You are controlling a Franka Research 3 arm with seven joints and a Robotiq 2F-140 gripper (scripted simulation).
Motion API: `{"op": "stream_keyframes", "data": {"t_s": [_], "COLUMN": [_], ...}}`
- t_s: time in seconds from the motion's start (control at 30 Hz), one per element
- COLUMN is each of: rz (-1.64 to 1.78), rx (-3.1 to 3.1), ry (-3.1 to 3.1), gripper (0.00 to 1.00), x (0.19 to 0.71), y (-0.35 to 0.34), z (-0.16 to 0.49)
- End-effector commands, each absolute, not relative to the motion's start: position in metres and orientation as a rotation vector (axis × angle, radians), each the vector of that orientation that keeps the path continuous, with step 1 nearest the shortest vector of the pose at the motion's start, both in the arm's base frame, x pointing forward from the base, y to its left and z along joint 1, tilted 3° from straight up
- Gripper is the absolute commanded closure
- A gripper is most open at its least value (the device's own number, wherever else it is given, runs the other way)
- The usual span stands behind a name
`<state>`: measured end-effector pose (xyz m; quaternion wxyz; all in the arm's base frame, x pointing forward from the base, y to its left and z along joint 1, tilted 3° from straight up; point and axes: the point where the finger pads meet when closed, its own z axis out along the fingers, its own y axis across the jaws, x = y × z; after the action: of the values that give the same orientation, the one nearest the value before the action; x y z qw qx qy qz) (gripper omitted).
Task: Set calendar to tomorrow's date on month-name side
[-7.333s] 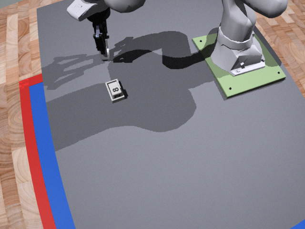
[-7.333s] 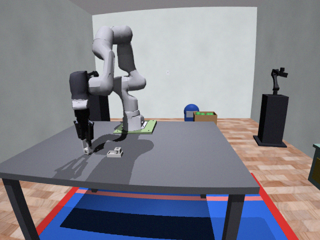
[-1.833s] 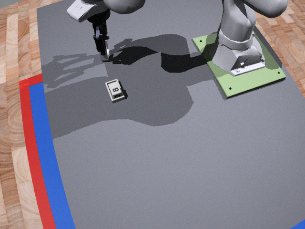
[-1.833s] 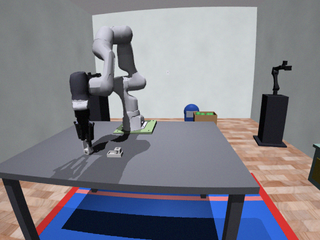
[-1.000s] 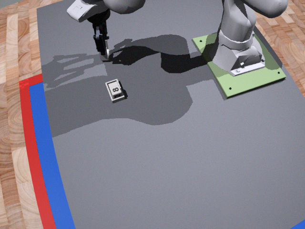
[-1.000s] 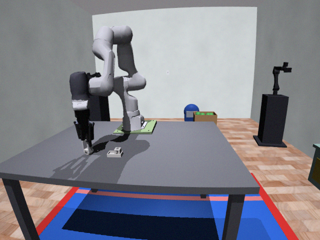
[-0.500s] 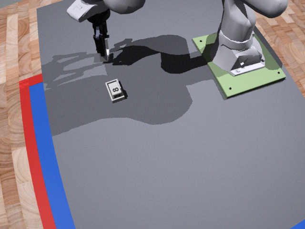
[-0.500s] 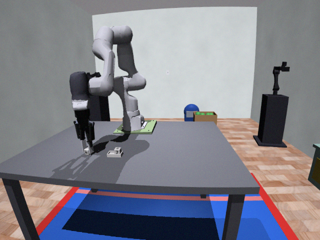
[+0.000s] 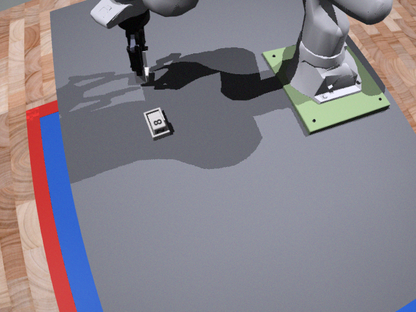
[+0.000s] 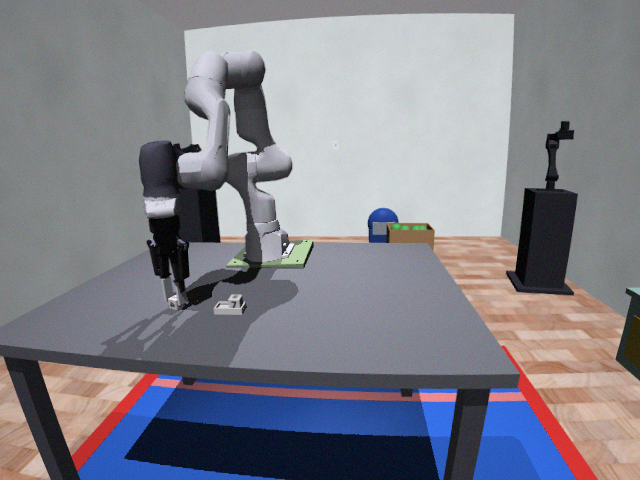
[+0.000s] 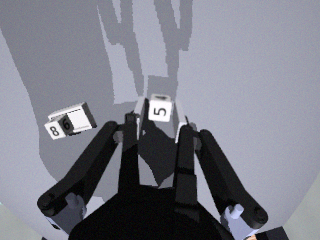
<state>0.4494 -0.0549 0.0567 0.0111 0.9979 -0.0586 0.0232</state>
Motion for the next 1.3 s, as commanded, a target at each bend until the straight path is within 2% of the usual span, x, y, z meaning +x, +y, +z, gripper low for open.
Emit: {"op": "stream_keyframes", "data": {"t_s": [0.0, 0.5, 0.8, 0.83, 1.27], "rz": [0.070, 0.070, 0.070, 0.070, 0.070], "rx": [3.111, 3.111, 3.111, 3.111, 3.111], "ry": [-0.190, -0.190, -0.190, -0.190, -0.190], "gripper": [0.72, 0.72, 0.72, 0.00, 0.00], "x": [0.449, 0.446, 0.446, 0.446, 0.446], "y": [-0.055, -0.053, -0.053, -0.053, -0.053], "z": [0.064, 0.132, 0.141, 0.141, 0.141]}}
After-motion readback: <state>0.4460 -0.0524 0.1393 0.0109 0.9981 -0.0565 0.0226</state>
